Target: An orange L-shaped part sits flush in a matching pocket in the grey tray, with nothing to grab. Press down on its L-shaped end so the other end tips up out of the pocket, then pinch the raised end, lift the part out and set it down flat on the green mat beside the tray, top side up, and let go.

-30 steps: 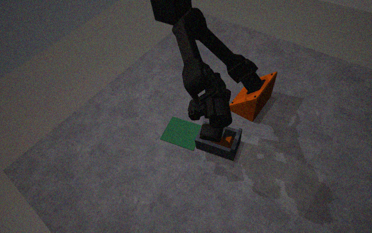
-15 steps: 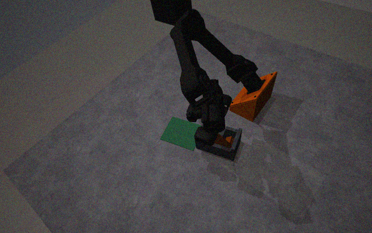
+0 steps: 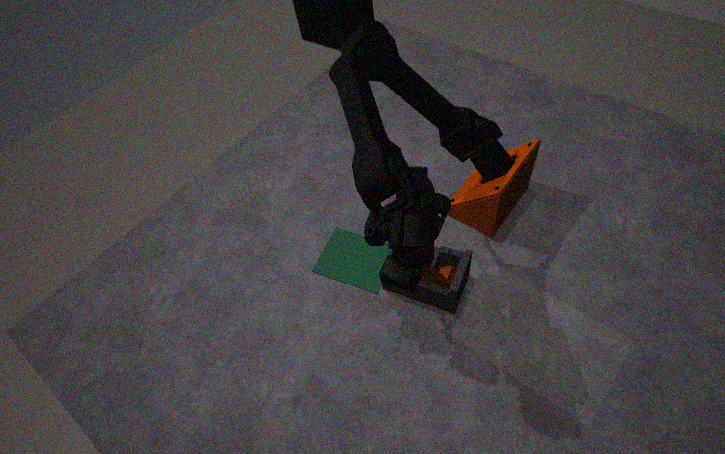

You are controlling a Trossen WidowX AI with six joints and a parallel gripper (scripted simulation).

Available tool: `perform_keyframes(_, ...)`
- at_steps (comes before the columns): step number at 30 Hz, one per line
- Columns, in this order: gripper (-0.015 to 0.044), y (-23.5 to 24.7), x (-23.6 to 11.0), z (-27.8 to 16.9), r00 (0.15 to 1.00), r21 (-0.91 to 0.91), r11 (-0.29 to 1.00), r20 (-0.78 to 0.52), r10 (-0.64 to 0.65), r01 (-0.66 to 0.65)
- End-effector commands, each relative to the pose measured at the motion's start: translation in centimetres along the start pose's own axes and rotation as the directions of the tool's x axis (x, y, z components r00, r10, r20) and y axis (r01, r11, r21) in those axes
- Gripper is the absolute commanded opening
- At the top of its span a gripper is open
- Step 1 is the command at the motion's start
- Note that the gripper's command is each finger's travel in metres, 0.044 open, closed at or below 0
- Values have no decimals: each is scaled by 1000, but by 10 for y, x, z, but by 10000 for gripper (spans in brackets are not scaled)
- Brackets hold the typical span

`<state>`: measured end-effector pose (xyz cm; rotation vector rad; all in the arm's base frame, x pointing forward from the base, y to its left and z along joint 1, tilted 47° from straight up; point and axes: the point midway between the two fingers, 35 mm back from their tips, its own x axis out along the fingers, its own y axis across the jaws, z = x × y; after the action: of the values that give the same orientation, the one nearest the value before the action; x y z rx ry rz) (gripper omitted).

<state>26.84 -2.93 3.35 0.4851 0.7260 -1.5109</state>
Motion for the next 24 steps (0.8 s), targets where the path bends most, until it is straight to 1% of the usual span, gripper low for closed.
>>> perform_keyframes(1, 280, 0, 6, 1, 1000, -3, 1000, 5, 0, 0)
perform_keyframes(16, 280, -2, 29, 1, 1000, -3, 1000, 8, -1, 1)
perform_keyframes(21, 149, -1, 26, 1, 1000, 1, 1000, 3, -1, 1)
perform_keyframes(24, 129, -1, 26, 1, 1000, 1, 1000, 3, -1, 1)
